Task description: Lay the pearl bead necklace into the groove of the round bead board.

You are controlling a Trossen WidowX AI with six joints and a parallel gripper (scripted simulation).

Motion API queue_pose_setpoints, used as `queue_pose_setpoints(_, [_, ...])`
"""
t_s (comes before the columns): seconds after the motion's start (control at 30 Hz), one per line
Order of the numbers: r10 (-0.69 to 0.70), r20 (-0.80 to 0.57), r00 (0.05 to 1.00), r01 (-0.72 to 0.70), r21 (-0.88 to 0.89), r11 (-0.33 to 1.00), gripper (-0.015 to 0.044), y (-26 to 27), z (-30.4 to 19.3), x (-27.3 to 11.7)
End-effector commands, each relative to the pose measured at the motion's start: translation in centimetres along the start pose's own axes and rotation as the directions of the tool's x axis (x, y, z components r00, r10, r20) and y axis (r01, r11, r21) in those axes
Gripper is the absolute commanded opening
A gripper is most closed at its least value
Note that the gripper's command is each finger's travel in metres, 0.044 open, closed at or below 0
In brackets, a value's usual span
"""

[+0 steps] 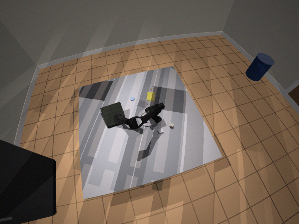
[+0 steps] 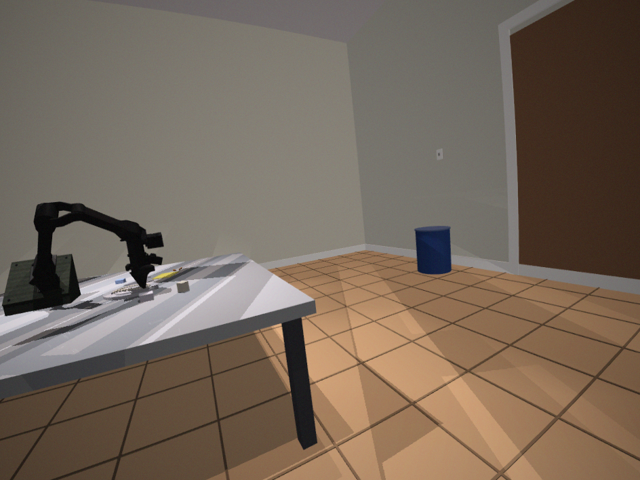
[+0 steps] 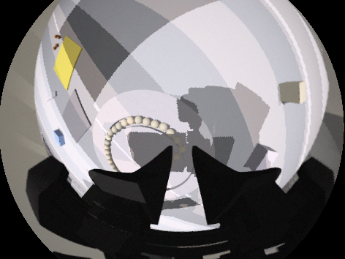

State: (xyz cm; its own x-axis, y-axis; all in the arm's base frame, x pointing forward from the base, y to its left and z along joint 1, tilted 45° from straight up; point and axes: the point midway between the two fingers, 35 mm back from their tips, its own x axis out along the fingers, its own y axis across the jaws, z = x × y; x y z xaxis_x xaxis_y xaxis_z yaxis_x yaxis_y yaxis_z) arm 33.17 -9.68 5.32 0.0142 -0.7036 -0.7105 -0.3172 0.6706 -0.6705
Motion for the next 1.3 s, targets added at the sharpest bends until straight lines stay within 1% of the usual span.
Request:
queue_pose_setpoints(0.0, [0.0,0.001,1.0,0.0,0.0,1.0,0.0041,-0.01,0.02,-0.06])
queue_pose_setpoints(0.07, [0.0,0.001,1.0,0.0,0.0,1.0,0.0,-0.01,0.02,-0.06])
queue_pose_setpoints(1.27, [0.0,0.001,1.0,0.0,0.0,1.0,0.0,-0.01,0.02,-0.06])
